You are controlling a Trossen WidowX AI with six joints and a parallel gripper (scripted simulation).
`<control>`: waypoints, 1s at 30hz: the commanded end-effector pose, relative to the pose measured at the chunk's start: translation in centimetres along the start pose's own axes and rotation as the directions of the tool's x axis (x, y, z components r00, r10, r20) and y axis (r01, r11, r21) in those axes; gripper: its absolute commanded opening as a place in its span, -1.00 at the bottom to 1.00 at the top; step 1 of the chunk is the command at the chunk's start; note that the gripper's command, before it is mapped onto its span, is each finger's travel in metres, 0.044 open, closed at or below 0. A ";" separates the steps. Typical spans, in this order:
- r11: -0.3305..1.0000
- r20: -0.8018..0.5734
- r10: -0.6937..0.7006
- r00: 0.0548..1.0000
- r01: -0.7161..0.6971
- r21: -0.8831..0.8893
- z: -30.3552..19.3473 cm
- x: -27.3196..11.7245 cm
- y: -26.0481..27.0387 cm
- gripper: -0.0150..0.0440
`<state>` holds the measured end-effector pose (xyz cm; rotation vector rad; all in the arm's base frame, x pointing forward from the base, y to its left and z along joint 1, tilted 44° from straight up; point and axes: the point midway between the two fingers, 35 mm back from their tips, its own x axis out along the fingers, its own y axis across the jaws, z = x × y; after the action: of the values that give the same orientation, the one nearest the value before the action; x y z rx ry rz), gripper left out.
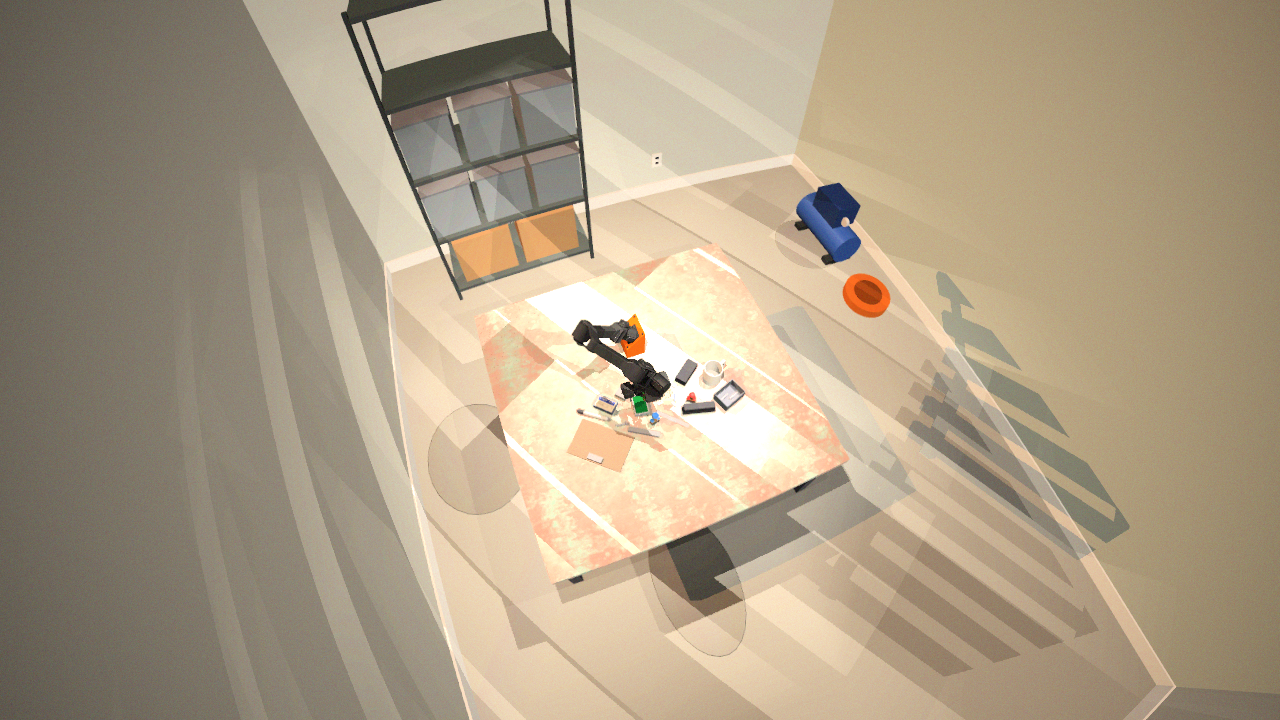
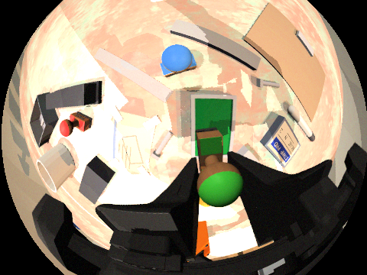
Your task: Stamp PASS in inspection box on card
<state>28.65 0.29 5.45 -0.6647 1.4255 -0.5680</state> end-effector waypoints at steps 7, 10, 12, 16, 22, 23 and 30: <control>1.000 0.000 0.011 1.000 -0.011 0.005 -0.7 -0.4 6.6 -0.49; 1.000 -0.001 0.009 1.000 -0.009 0.009 -1.2 -0.4 8.6 -0.49; 1.000 -0.001 0.006 1.000 -0.006 0.012 -1.7 -0.4 9.8 -0.49; 1.000 -0.002 0.003 1.000 -0.003 0.014 -2.0 -0.4 10.8 -0.49; 1.000 -0.001 0.004 1.000 -0.004 0.014 -2.0 -0.2 10.8 -0.49; 1.000 -0.001 0.004 1.000 -0.004 0.014 -2.0 -0.1 10.8 -0.49; 1.000 -0.001 0.004 1.000 -0.004 0.014 -1.9 0.4 10.8 -0.49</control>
<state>26.39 7.58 -2.41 -0.6478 1.4201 -0.5766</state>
